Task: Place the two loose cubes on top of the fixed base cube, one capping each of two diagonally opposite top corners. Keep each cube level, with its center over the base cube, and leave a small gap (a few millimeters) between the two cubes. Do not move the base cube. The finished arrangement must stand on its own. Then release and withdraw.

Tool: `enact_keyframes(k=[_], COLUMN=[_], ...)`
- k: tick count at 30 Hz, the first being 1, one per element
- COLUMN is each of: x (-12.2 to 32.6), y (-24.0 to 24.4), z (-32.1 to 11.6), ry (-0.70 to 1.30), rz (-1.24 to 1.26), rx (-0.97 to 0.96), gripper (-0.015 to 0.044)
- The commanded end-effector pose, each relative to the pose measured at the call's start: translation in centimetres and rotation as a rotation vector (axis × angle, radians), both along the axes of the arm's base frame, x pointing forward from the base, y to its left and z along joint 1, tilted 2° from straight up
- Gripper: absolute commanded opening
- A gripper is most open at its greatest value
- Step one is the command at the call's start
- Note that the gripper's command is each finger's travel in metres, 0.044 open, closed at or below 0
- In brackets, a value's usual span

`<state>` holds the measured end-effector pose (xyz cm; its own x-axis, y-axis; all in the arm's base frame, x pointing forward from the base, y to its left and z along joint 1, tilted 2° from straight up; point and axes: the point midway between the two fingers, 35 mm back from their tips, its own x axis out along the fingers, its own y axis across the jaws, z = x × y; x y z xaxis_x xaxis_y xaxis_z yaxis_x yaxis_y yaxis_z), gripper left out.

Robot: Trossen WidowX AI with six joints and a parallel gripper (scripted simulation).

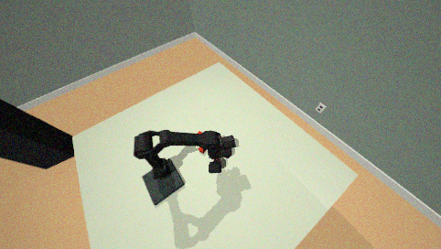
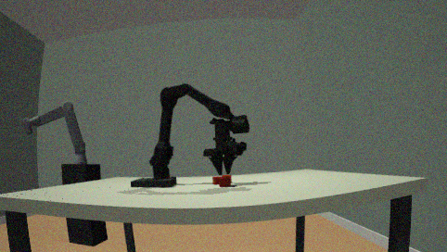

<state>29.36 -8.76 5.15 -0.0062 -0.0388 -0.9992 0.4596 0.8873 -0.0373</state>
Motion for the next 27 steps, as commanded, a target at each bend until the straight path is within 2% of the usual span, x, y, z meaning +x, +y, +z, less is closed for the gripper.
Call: enact_keyframes(k=[1,18,24,27], x=[0.0,0.0,0.0,0.0], y=[0.0,-0.1,-0.1,-0.1], z=[-0.6,-3.2,-3.2,-3.2], ry=[-0.001,-0.001,-0.001,-0.001], rz=[0.0,0.0,0.0,0.0], rx=[0.003,0.003,0.003,0.003], gripper=[0.0265,0.0265,0.0108,0.0105])
